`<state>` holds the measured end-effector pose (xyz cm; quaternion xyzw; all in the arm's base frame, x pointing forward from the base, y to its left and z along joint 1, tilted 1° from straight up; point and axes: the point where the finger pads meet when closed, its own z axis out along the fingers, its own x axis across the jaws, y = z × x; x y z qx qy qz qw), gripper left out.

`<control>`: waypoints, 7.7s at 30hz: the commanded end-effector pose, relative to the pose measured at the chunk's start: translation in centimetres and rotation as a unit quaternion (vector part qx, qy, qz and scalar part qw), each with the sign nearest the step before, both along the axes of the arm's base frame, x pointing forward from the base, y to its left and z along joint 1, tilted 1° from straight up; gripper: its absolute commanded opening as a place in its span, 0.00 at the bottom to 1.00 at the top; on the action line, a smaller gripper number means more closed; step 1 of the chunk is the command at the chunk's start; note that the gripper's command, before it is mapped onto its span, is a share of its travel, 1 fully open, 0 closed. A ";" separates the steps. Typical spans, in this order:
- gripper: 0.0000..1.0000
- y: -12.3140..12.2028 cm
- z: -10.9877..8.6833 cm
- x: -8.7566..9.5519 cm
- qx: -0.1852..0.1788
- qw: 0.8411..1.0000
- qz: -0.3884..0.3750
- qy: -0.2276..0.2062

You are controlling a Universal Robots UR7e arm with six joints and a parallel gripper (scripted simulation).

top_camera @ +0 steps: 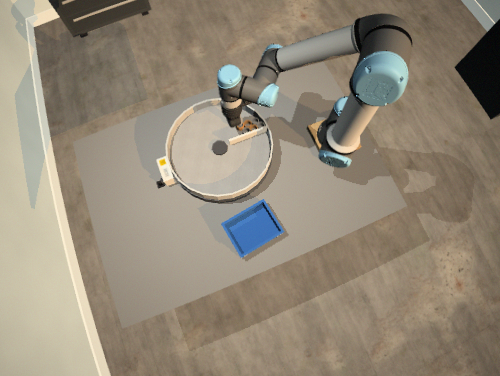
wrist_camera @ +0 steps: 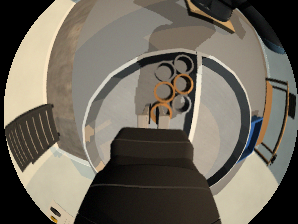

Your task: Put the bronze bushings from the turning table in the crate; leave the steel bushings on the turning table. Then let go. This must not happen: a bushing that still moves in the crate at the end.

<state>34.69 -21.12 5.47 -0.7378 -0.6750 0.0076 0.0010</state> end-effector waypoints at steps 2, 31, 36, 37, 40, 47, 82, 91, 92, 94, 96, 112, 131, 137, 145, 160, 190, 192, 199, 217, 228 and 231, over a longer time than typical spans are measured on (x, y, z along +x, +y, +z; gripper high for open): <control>0.00 0.0 0.1 0.0 0.000 1.000 0.000 0.000; 0.00 0.0 1.6 0.0 0.000 1.000 0.000 0.000; 0.00 0.0 1.6 0.0 0.000 1.000 0.000 0.000; 0.00 0.0 1.6 0.0 0.000 1.000 0.000 0.000; 0.00 0.0 1.6 0.0 0.000 1.000 0.000 0.000; 0.00 0.0 2.4 0.1 0.000 1.000 0.000 0.000; 0.00 0.0 3.8 0.1 -0.001 1.000 0.000 -0.001; 0.00 0.0 3.8 0.1 -0.001 1.000 0.000 -0.001; 0.00 0.0 3.8 0.1 -0.001 1.000 0.000 -0.001; 0.00 0.0 4.8 0.1 -0.001 1.000 0.000 -0.001; 0.00 0.0 5.7 0.1 0.000 1.000 0.000 0.000; 0.00 0.0 7.5 0.1 -0.001 1.000 0.000 -0.001; 0.00 5.3 8.3 3.0 -0.001 1.000 0.000 -0.001; 0.00 5.3 8.3 3.0 -0.001 1.000 0.000 -0.001; 0.00 7.3 8.3 4.1 0.000 1.000 0.000 -0.001; 0.00 10.4 8.2 5.8 0.000 1.000 0.000 -0.001; 0.00 20.8 8.1 11.3 0.000 1.000 0.001 -0.001; 0.00 20.8 8.1 11.3 0.000 1.000 0.001 -0.001; 0.00 26.0 8.0 14.1 0.000 1.000 0.002 -0.001; 0.00 31.2 7.9 16.9 0.001 1.000 0.002 -0.001; 0.00 31.2 7.9 16.9 0.001 1.000 0.002 -0.001; 0.00 34.3 7.9 18.5 0.001 1.000 0.002 -0.001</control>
